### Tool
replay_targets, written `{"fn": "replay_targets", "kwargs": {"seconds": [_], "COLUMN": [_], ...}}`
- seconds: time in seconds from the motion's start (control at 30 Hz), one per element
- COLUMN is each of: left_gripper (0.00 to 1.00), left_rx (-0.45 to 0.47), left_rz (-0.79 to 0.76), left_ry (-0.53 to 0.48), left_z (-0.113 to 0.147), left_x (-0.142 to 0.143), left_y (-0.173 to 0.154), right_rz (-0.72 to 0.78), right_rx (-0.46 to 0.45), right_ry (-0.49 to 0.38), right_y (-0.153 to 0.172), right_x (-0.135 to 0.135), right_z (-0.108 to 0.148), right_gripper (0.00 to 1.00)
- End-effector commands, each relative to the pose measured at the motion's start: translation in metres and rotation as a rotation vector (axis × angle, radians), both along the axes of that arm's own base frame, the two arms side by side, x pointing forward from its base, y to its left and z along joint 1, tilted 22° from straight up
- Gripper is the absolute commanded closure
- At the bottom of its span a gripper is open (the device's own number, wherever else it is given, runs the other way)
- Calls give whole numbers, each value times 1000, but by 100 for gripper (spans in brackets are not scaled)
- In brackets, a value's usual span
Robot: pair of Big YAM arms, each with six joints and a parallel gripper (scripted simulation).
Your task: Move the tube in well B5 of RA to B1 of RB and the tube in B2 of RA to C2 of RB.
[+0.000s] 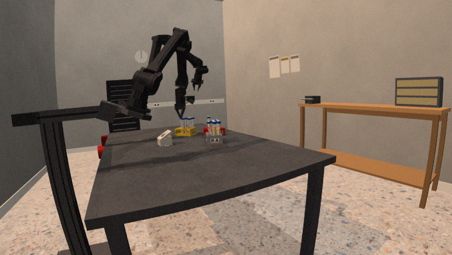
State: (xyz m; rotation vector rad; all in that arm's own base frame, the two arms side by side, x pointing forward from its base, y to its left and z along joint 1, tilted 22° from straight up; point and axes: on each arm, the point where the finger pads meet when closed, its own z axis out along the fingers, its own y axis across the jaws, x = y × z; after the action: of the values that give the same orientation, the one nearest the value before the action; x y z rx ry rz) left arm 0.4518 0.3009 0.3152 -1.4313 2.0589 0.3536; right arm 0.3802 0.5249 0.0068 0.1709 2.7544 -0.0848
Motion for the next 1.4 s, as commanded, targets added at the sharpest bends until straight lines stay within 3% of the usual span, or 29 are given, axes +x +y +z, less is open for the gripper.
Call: {"fn": "replay_targets", "kwargs": {"seconds": [0.0,0.67,0.93,0.97,1.37], "left_gripper": [70,70,70,70,70], "left_rx": [19,19,19,19,19], "left_rz": [1,1,1,1,1], "left_ry": [-35,-35,-35,-35,-35], "left_z": [20,20,20,20,20], "left_x": [4,4,4,4,4], "left_y": [3,3,3,3,3], "right_rz": [-4,1,3,3,3], "right_rx": [10,-5,29,29,29], "right_ry": [-5,4,-16,-16,-16], "right_y": [-2,-4,9,9,9], "right_x": [10,8,8,8,8], "right_z": [-2,-18,4,4,4], "right_gripper": [70,70,70,100,100]}}
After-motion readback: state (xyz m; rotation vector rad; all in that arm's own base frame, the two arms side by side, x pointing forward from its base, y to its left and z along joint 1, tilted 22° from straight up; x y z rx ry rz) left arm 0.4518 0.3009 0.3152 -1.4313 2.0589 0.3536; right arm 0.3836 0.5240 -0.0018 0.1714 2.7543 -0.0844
